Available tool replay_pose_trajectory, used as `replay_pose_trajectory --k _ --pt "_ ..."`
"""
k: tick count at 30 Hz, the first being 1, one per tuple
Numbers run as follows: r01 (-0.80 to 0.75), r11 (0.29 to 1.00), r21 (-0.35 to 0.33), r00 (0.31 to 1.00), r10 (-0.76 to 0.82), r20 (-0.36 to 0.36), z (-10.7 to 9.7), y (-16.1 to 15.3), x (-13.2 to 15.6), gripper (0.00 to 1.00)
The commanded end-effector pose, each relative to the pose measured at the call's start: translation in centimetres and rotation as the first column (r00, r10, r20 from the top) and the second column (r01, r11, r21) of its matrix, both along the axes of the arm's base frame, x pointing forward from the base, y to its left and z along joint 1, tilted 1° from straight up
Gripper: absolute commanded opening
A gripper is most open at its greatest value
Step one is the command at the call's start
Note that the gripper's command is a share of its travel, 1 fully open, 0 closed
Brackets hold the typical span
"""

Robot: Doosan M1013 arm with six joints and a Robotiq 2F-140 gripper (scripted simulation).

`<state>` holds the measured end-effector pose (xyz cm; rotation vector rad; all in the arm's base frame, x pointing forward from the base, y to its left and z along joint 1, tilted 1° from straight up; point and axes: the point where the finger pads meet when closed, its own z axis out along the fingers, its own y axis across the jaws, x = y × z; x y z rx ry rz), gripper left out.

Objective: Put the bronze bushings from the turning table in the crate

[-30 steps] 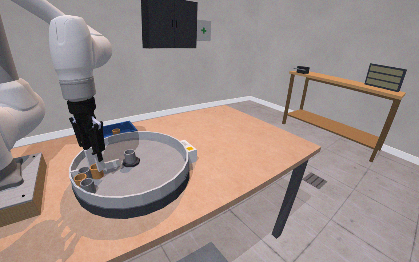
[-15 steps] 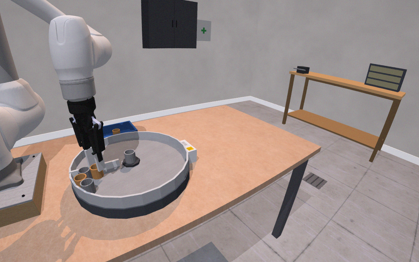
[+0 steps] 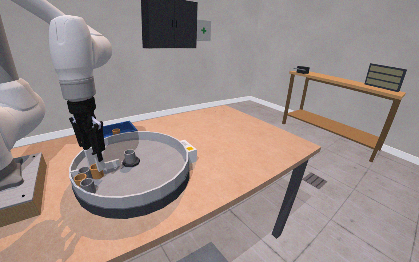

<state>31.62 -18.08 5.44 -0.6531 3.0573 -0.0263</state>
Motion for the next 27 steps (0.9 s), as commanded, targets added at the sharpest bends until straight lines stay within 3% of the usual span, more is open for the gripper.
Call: replay_pose_trajectory --k 1,14,27 --pt "0.0 1.0 0.0 1.0 0.0 0.0 0.0 0.0 0.0 0.0" --pt "0.0 1.0 0.0 1.0 0.0 0.0 0.4 0.0 0.0 0.0" --pt "0.0 1.0 0.0 1.0 0.0 0.0 4.7 0.1 -0.1 0.0"
